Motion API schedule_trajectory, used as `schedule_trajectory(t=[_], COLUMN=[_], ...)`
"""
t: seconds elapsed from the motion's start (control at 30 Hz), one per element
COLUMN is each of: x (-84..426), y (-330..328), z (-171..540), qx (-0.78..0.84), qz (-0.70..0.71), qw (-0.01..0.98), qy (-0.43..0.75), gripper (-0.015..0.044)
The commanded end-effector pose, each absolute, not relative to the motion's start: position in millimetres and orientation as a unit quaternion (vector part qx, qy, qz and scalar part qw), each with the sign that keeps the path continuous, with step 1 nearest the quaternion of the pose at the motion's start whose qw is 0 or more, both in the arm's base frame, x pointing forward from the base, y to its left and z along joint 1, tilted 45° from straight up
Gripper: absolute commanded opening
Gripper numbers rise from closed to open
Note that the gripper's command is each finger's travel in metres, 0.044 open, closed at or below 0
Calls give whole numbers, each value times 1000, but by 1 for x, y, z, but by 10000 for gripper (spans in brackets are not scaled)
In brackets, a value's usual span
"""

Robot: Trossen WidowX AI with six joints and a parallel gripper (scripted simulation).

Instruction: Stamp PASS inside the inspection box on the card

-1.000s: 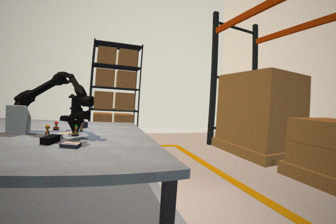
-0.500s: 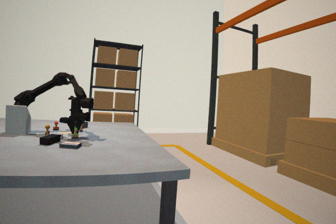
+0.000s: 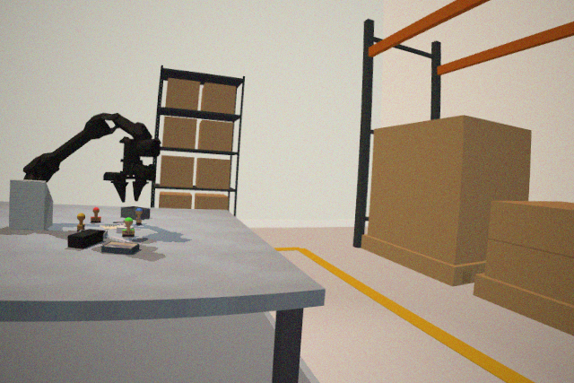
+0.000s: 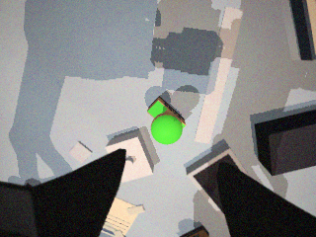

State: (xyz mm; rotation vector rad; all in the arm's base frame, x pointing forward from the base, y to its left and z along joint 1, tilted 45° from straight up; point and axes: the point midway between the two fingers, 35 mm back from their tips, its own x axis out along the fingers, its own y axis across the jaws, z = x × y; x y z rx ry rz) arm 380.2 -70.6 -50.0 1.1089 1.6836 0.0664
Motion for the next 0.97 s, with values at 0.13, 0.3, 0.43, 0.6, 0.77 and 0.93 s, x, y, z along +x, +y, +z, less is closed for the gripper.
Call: schedule_trajectory(t=[0.13,0.3,0.43,0.6,0.77,0.93], x=[377,377,377,377,378,378], y=[-84,-84,-84,-84,-84,-84], z=[-31,-31,-31,-31,-31,-31], qx=[462,462,462,462,464,464], qz=[30,30,30,30,30,30], qw=[533,533,533,533,533,533], qy=[708,708,708,708,707,707], gripper=[266,266,266,266,266,266])
